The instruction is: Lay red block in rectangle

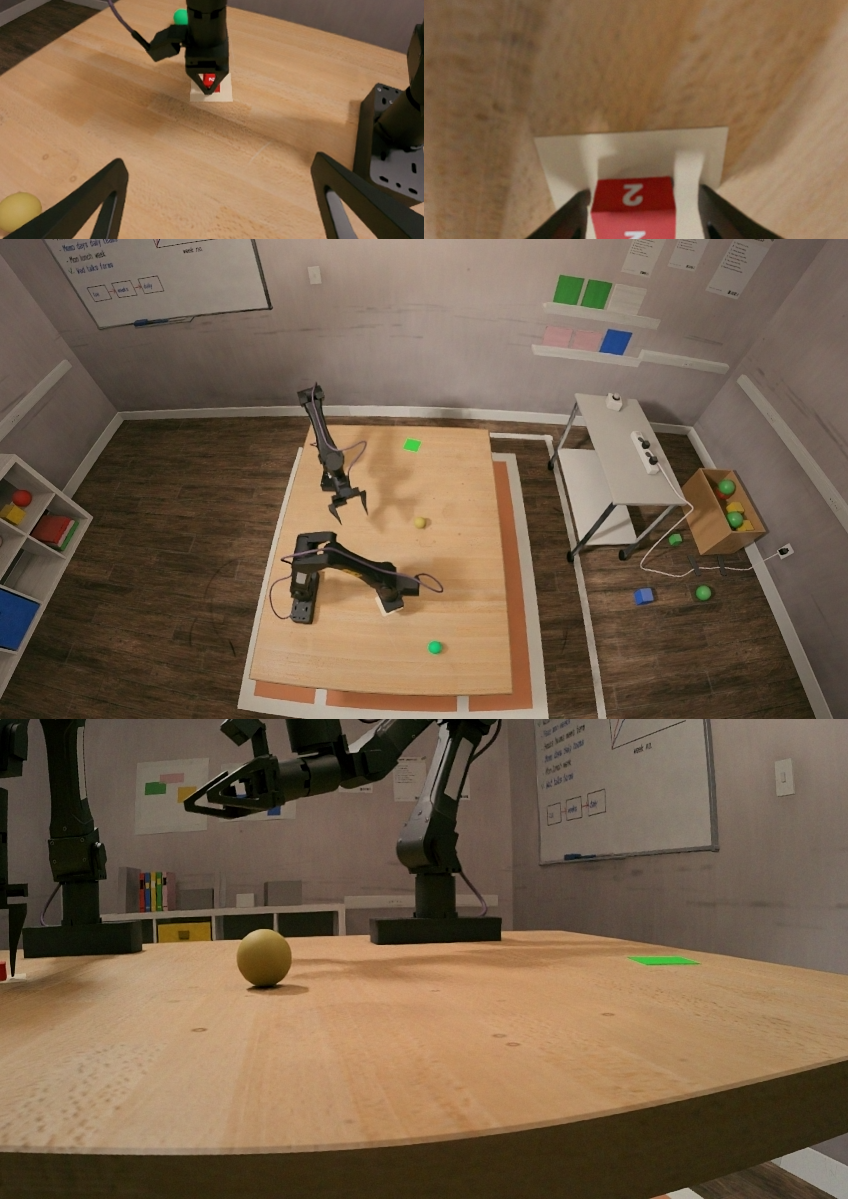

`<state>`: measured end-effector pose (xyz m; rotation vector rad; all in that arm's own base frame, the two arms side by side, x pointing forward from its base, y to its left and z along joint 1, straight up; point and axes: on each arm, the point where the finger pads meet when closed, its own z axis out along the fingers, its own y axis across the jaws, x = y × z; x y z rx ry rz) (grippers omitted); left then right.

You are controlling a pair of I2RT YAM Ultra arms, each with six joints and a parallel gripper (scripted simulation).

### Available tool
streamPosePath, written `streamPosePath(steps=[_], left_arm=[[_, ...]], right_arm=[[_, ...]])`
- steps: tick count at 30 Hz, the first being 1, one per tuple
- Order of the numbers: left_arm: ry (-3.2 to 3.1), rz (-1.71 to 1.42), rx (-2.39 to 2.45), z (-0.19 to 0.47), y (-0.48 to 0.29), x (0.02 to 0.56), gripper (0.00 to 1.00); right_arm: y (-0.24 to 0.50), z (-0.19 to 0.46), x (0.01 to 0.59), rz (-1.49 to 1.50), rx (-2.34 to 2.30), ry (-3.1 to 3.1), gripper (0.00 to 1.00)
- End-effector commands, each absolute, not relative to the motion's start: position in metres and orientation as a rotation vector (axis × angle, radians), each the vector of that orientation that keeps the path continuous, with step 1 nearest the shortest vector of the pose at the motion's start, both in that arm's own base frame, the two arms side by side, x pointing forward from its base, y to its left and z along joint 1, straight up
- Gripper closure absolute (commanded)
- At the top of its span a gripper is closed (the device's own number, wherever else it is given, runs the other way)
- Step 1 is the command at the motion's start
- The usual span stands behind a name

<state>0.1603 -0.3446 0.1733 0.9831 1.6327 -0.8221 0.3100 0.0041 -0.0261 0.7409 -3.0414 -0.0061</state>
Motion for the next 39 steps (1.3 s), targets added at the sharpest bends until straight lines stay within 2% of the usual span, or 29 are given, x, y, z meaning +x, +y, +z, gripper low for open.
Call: streamPosePath(steps=[1,4,5,9,10,12,22,26,28,29,30,32,33,39], left_arm=[[1.603,-0.833,0.965,0.185,-0.344,0.16,0.0],[1.603,-0.833,0.965,0.185,-0.344,0.16,0.0],[1.603,-0.833,0.965,0.185,-0.344,0.16,0.0],[1.603,-0.833,0.965,0.185,-0.344,0.16,0.0],[1.603,-0.833,0.965,0.185,-0.344,0.16,0.0],[1.603,-0.833,0.965,0.185,-0.344,0.16,0.0],[1.603,-0.833,0.965,0.185,-0.344,0.16,0.0],[1.603,-0.833,0.965,0.185,-0.344,0.16,0.0],[1.603,-0.833,0.965,0.185,-0.344,0.16,0.0],[1.603,-0.833,0.965,0.185,-0.344,0.16,0.0],[1.603,-0.833,0.965,0.185,-0.344,0.16,0.0],[1.603,-0.833,0.965,0.185,-0.344,0.16,0.0],[1.603,-0.833,0.965,0.185,-0.344,0.16,0.0],[1.603,-0.833,0.965,0.185,-0.344,0.16,0.0]], right_arm=[[0.004,-0.025,0.317,0.012,0.744,-3.071,0.45],[0.004,-0.025,0.317,0.012,0.744,-3.071,0.45],[0.004,-0.025,0.317,0.012,0.744,-3.071,0.53],[0.004,-0.025,0.317,0.012,0.744,-3.071,0.53],[0.004,-0.025,0.317,0.012,0.744,-3.071,0.57],[0.004,-0.023,0.316,0.004,0.742,-3.064,0.57],[0.004,-0.023,0.316,0.004,0.742,-3.064,0.71],[0.004,-0.023,0.316,0.004,0.742,-3.064,0.74],[0.004,-0.023,0.316,0.004,0.742,-3.064,0.97],[0.004,-0.023,0.316,0.004,0.742,-3.064,1.0],[0.004,-0.023,0.315,0.008,0.733,-3.078,1.0],[0.004,-0.019,0.316,0.007,0.737,-3.075,0.77],[0.004,-0.017,0.313,0.003,0.736,-3.062,0.73],[0.004,0.03,0.316,0.007,0.739,-3.073,0.73]])
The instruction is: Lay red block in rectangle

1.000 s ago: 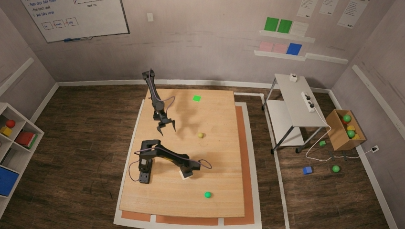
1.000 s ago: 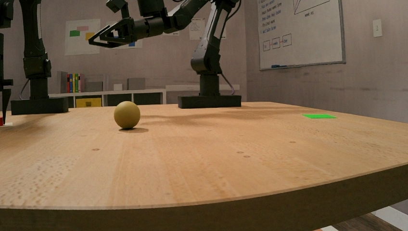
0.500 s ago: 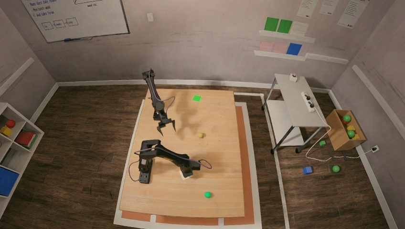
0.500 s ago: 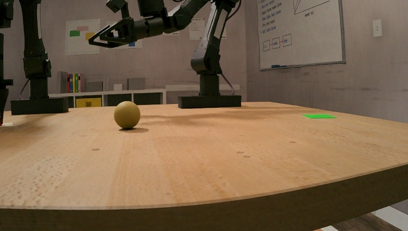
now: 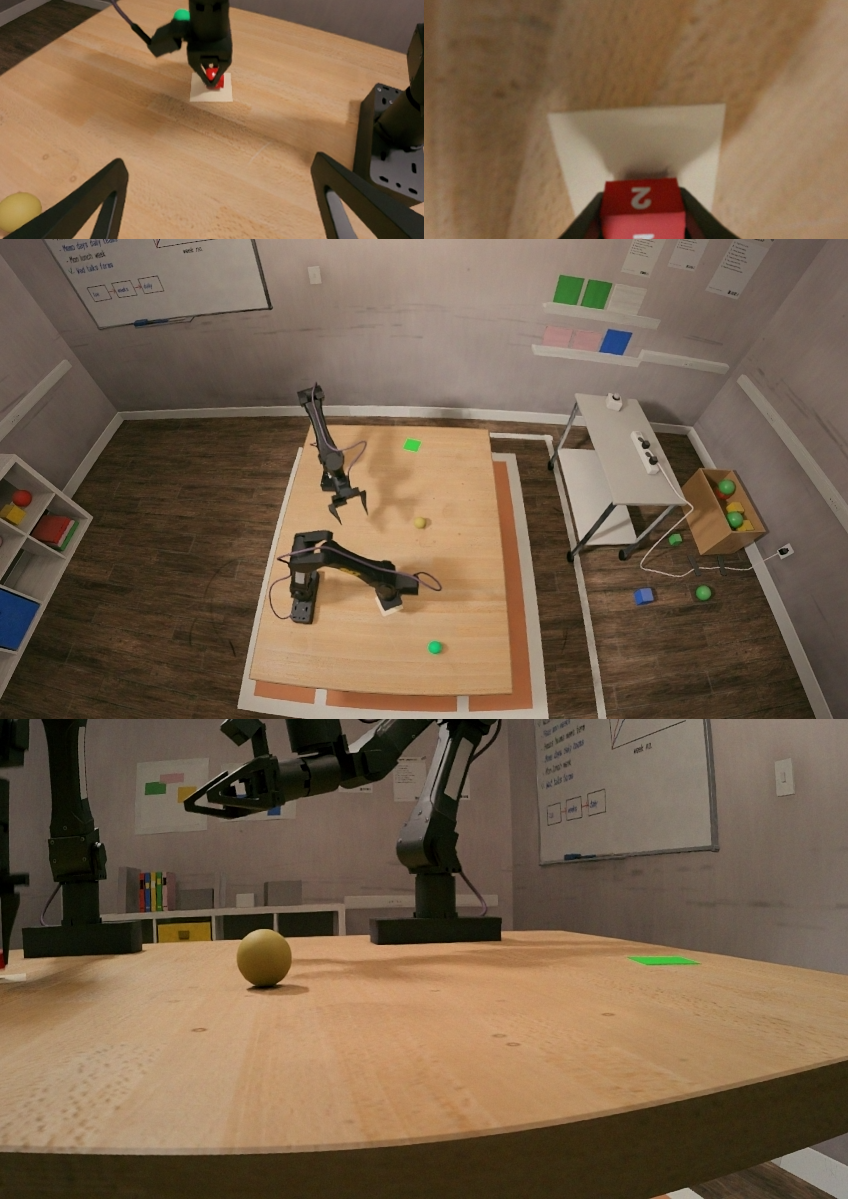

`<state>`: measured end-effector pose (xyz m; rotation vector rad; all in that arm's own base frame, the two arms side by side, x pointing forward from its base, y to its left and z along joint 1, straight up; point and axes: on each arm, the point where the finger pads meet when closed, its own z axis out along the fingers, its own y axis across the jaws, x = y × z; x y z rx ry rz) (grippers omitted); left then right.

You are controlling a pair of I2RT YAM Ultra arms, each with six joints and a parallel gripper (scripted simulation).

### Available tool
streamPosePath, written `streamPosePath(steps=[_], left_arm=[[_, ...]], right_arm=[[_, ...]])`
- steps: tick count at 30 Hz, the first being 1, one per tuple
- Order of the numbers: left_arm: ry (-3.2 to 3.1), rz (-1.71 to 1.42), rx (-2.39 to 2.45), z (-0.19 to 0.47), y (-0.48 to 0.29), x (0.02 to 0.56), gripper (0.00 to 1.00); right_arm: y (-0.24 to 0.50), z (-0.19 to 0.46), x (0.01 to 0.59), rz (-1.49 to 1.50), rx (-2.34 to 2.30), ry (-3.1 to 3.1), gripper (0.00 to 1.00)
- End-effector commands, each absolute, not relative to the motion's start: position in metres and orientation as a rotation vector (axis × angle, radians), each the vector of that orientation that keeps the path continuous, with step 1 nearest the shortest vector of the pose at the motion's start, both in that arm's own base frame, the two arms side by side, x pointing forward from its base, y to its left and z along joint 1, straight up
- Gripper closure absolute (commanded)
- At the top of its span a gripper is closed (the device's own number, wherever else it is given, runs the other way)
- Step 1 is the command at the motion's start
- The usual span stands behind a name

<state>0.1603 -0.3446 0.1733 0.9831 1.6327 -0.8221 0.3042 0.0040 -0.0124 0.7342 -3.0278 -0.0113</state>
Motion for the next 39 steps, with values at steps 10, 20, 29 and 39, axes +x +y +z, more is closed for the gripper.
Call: streamPosePath(steps=[10,20,29,39], left_arm=[[1.612,-0.82,0.976,0.183,-0.342,0.16,0.0],[1.673,-0.663,0.793,0.218,-0.307,0.239,0.0],[1.663,-0.372,0.407,0.309,-0.184,0.35,0.0],[1.603,-0.114,0.124,0.382,-0.055,0.382,0.0]], right_arm=[[0.004,0.052,0.315,0.007,0.739,-3.073,0.73],[0.004,0.052,0.315,0.007,0.739,-3.073,0.73],[0.004,0.052,0.315,0.007,0.739,-3.073,0.73],[0.004,0.046,0.314,0.004,0.742,-3.065,0.73]])
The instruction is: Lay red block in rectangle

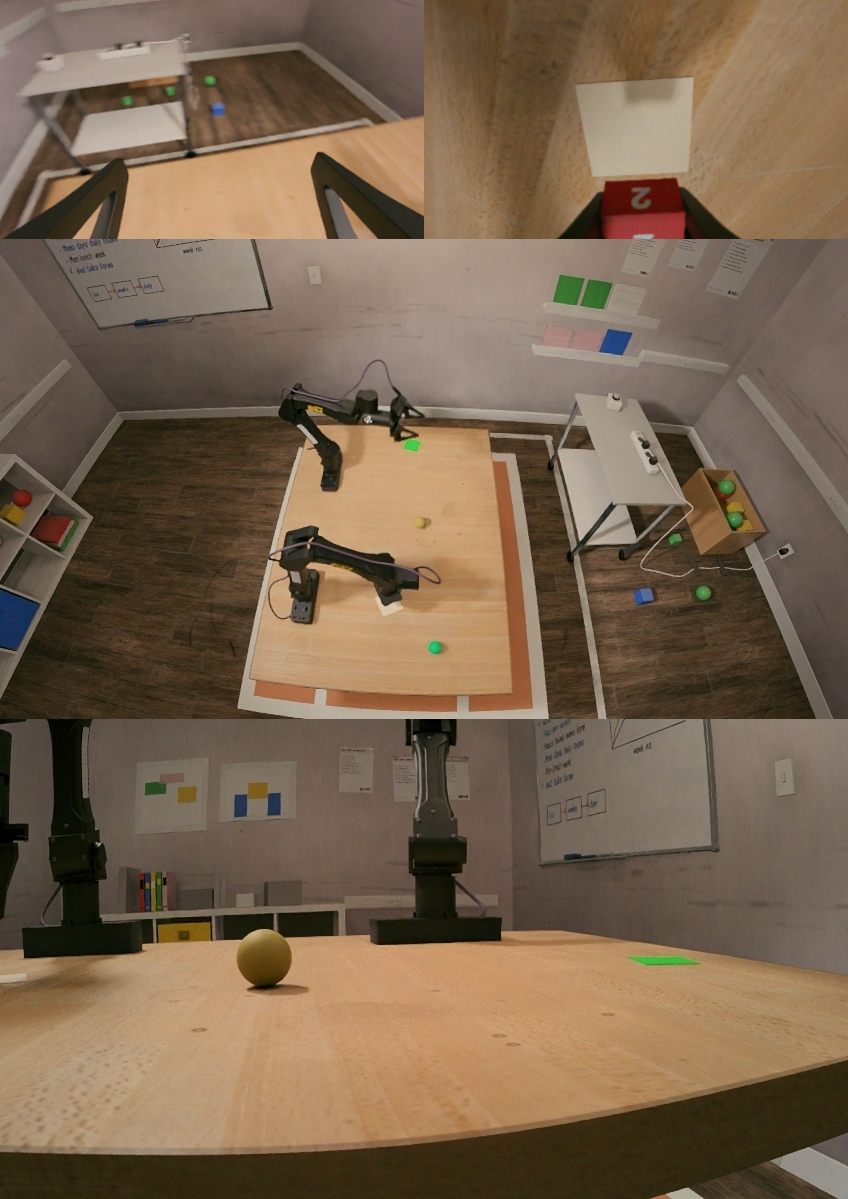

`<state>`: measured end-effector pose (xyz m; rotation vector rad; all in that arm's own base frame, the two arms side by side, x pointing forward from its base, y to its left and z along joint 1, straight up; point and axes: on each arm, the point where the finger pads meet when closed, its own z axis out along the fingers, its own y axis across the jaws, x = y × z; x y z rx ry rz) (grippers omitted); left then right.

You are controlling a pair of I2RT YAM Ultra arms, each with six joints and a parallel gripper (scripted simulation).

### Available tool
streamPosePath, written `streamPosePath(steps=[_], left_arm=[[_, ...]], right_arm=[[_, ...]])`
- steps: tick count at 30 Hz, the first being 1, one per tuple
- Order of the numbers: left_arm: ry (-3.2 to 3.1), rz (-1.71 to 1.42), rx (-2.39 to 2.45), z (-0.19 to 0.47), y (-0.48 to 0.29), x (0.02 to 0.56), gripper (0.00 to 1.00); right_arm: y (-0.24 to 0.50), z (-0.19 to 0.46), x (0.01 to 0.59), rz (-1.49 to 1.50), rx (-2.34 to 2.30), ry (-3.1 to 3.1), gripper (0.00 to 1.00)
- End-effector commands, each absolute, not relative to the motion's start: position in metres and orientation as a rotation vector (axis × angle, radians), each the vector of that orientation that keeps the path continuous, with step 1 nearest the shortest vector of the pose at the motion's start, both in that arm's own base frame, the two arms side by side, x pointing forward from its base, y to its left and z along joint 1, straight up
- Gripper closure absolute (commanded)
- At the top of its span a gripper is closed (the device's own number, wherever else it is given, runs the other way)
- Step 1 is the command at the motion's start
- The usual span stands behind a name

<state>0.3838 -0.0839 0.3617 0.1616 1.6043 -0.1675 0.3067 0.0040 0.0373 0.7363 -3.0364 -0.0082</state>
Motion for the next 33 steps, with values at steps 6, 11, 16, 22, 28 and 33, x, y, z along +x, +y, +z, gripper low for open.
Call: streamPosePath(steps=[6,11,16,22,28,33], left_arm=[[1.564,-0.017,0.029,0.411,-0.008,0.378,0.0],[1.532,0.001,0.004,0.423,0.002,0.377,0.0],[1.532,0.001,0.004,0.423,0.002,0.377,0.0],[1.532,0.001,0.004,0.423,0.002,0.377,0.0],[1.553,0.0,0.0,0.414,0.001,0.38,0.0],[1.553,0.0,0.0,0.414,0.001,0.38,0.0]], right_arm=[[0.004,0.046,0.314,0.004,0.742,-3.065,0.73],[0.004,0.046,0.314,0.004,0.742,-3.065,0.73],[0.006,0.047,0.308,0.002,0.705,-3.051,0.73],[0.047,0.068,0.296,-0.001,0.546,-3.055,0.73],[0.125,0.094,0.285,0.022,0.574,-3.031,0.73],[0.159,0.108,0.282,0.038,0.608,-3.034,0.73]])
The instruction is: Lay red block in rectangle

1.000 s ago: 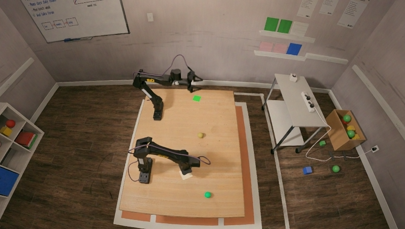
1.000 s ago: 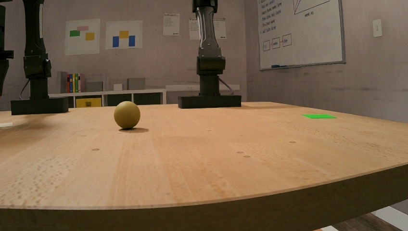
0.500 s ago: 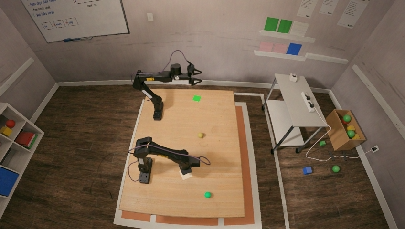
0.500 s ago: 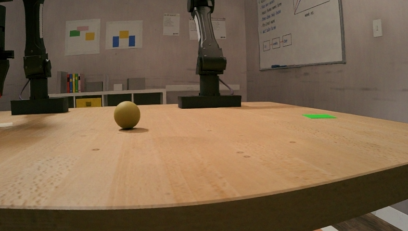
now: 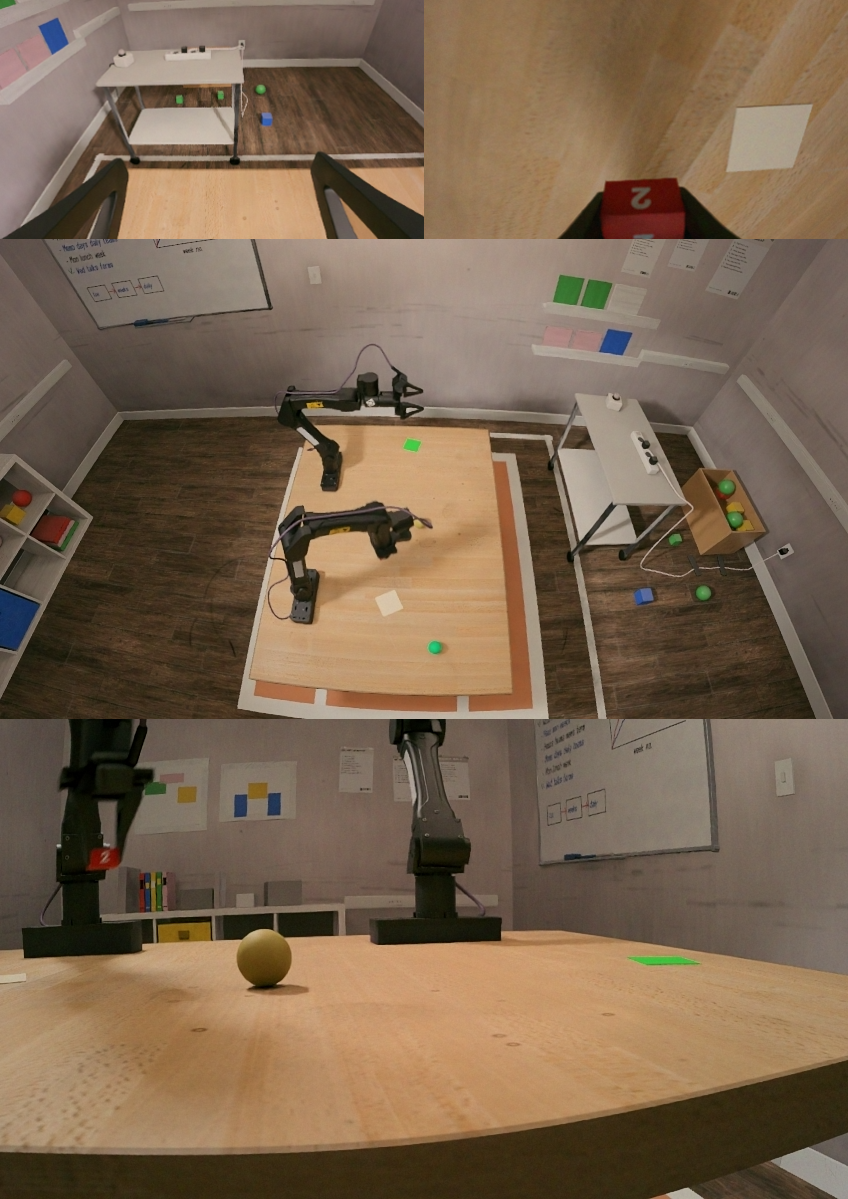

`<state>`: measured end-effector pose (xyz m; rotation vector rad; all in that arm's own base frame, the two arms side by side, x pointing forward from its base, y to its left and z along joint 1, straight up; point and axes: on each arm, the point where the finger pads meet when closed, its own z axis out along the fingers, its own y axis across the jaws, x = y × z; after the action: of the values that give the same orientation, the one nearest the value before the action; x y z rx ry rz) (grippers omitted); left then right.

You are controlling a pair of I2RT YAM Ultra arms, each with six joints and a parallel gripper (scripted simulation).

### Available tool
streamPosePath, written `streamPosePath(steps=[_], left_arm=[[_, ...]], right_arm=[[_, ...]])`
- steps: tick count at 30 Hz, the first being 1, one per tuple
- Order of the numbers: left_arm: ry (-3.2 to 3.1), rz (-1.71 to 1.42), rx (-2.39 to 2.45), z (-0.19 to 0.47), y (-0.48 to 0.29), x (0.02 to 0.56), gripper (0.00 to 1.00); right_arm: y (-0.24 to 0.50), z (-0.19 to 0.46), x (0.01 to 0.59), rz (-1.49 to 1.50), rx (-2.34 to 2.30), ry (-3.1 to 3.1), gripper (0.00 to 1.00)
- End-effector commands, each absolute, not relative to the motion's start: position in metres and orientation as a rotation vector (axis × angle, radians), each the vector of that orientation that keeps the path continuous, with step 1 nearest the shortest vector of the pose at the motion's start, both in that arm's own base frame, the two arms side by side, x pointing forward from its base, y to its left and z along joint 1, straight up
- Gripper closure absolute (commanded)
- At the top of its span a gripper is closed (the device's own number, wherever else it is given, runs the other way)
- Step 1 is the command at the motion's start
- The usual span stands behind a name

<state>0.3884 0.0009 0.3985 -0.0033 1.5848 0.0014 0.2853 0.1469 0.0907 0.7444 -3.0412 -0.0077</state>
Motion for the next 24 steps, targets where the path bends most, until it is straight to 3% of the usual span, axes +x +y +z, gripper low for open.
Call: streamPosePath(steps=[1,11,24], left_arm=[[1.553,0.0,0.0,0.414,0.001,0.38,0.0],[1.553,0.0,0.0,0.414,0.001,0.38,0.0],[1.553,0.0,0.0,0.414,0.001,0.38,0.0]], right_arm=[[0.169,0.112,0.281,0.039,0.619,-3.034,0.73],[0.249,0.141,0.274,0.005,0.705,-3.034,0.73],[0.278,0.151,0.284,-0.147,0.761,-3.067,0.73]])
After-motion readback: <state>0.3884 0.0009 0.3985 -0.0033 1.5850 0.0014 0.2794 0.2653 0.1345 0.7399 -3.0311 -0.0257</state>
